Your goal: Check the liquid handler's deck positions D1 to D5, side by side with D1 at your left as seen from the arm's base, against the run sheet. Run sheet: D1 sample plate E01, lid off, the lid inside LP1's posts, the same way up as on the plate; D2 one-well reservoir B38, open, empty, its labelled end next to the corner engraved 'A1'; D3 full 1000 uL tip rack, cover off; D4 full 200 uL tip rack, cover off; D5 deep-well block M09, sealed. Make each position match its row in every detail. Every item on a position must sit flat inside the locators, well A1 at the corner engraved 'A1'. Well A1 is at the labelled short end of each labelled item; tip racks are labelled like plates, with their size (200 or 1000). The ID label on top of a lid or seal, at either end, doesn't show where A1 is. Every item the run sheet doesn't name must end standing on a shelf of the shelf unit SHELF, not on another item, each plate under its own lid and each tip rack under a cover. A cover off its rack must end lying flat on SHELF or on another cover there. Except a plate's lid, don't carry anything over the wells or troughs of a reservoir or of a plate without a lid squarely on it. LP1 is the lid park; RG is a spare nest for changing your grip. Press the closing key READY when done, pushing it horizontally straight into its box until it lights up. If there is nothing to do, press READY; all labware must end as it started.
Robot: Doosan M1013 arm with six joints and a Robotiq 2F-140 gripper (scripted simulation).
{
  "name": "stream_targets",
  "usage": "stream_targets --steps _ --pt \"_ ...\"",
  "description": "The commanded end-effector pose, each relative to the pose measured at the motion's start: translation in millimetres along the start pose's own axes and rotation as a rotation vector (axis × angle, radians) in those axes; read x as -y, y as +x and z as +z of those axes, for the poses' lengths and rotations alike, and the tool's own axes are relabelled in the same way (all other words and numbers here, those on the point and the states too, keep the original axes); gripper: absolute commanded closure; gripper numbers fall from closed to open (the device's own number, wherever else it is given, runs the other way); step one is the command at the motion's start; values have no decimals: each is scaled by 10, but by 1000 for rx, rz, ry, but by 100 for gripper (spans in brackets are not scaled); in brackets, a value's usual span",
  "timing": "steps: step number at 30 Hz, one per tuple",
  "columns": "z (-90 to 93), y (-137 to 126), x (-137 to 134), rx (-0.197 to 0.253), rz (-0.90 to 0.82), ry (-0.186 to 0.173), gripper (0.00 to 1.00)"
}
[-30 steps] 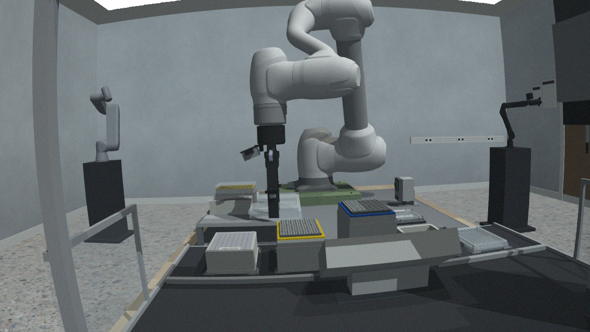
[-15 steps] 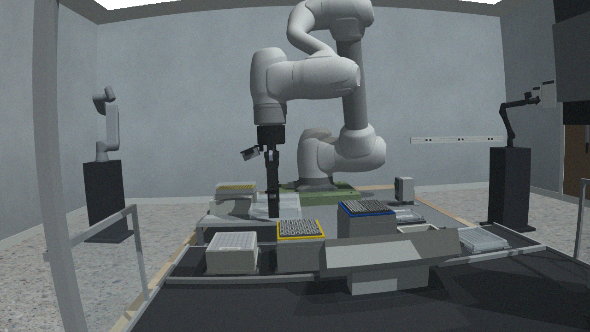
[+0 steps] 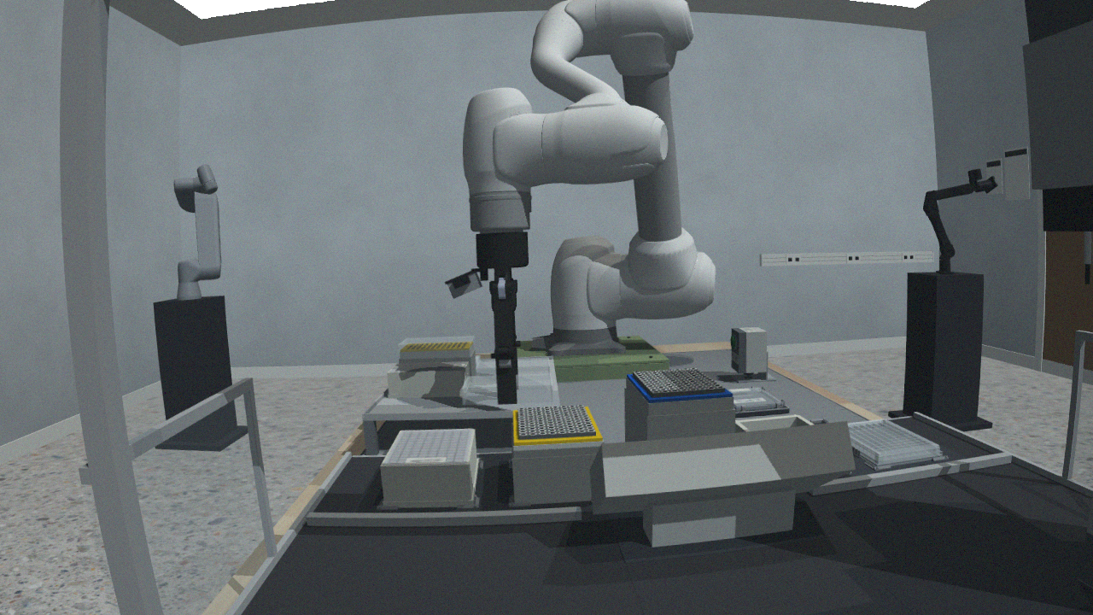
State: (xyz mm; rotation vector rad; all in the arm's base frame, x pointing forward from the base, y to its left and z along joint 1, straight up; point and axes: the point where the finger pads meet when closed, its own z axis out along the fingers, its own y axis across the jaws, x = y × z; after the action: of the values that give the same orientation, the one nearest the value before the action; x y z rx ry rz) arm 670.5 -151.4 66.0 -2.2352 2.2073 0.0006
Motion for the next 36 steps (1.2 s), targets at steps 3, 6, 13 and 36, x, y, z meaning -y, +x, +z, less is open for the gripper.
stream_targets --steps 3,6,13,36 --pt "0 0 5 0 0 1 90" --pt "10 0 5 0 0 1 90" --pt "33 0 5 0 0 1 90" --pt "100 0 5 0 0 1 90"
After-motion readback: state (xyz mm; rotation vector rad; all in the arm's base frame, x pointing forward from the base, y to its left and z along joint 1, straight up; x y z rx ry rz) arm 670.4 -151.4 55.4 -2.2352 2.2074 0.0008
